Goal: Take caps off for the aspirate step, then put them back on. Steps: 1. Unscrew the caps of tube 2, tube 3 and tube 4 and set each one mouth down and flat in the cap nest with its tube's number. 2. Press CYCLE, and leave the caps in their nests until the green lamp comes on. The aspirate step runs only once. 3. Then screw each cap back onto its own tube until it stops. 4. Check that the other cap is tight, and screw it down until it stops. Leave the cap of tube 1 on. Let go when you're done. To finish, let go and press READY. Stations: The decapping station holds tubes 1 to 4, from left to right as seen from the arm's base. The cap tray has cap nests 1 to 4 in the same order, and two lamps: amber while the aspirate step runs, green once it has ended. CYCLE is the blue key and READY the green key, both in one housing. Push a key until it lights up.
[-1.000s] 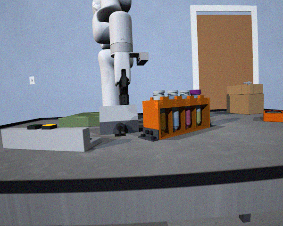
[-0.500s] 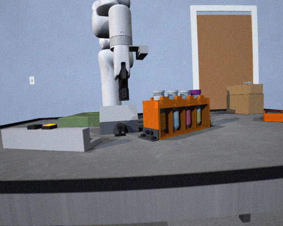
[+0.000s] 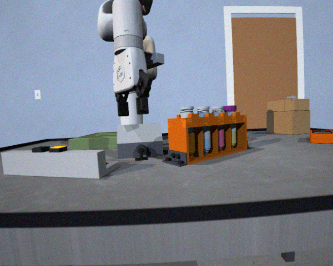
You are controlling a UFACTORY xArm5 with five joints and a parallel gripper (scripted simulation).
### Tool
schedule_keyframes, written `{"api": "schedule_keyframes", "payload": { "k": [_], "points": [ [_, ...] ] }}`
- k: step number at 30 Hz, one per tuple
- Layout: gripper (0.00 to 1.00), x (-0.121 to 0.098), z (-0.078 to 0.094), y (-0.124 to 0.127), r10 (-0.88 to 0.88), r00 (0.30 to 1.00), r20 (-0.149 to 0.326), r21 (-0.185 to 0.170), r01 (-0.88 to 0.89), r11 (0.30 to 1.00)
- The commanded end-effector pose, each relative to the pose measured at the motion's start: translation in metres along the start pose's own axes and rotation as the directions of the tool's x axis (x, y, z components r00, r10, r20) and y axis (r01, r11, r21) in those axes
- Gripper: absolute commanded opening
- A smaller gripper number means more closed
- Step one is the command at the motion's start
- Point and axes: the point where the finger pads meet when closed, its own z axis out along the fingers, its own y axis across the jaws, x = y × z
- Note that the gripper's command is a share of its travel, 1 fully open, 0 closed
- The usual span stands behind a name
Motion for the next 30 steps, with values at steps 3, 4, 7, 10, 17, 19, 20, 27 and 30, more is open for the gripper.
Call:
{"api": "schedule_keyframes", "payload": {
  "k": [3, 4, 7, 10, 17, 19, 20, 27, 30],
  "points": [
    [1.00, -0.033, 0.003, 0.014, -0.352, 0.936, -0.011, 0.007, 0.352, 0.936],
    [1.00, -0.037, 0.003, 0.015, -0.389, 0.921, -0.011, 0.006, 0.389, 0.921],
    [1.00, -0.048, 0.004, 0.019, -0.498, 0.867, -0.012, 0.005, 0.498, 0.867],
    [1.00, -0.056, 0.005, 0.022, -0.585, 0.811, -0.013, 0.004, 0.585, 0.811],
    [1.00, -0.097, 0.007, 0.037, -0.586, 0.810, -0.013, 0.004, 0.586, 0.810],
    [1.00, -0.109, 0.008, 0.041, -0.586, 0.810, -0.013, 0.005, 0.586, 0.810],
    [1.00, -0.114, 0.009, 0.043, -0.586, 0.810, -0.013, 0.005, 0.586, 0.810],
    [1.00, -0.145, 0.011, 0.054, -0.586, 0.810, -0.013, 0.005, 0.586, 0.810],
    [1.00, -0.165, 0.012, 0.061, -0.586, 0.810, -0.013, 0.005, 0.586, 0.810]
  ]
}}
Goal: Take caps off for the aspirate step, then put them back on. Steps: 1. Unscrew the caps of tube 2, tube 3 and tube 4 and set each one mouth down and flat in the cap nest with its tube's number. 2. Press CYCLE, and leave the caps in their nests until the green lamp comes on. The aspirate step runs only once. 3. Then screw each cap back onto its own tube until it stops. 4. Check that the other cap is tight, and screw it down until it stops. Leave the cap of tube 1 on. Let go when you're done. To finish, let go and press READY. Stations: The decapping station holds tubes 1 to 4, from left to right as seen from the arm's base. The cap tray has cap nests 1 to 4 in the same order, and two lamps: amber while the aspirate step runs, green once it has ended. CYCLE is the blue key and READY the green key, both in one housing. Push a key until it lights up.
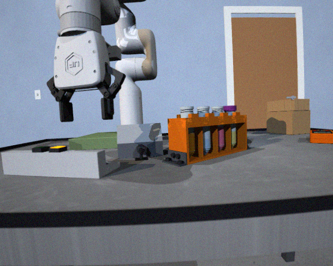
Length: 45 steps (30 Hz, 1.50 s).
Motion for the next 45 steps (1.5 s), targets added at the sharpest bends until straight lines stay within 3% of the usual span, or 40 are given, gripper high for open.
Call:
{"api": "schedule_keyframes", "payload": {
  "k": [1, 15, 45],
  "points": [
    [1.00, -0.035, 0.002, -0.008, -0.001, 1.000, -0.003, -0.001, 0.001, 1.000],
    [1.00, -0.105, 0.006, -0.029, -0.001, 1.000, -0.003, 0.000, 0.001, 1.000],
    [1.00, -0.105, 0.006, -0.029, -0.001, 1.000, -0.003, 0.000, 0.001, 1.000]
  ]
}}
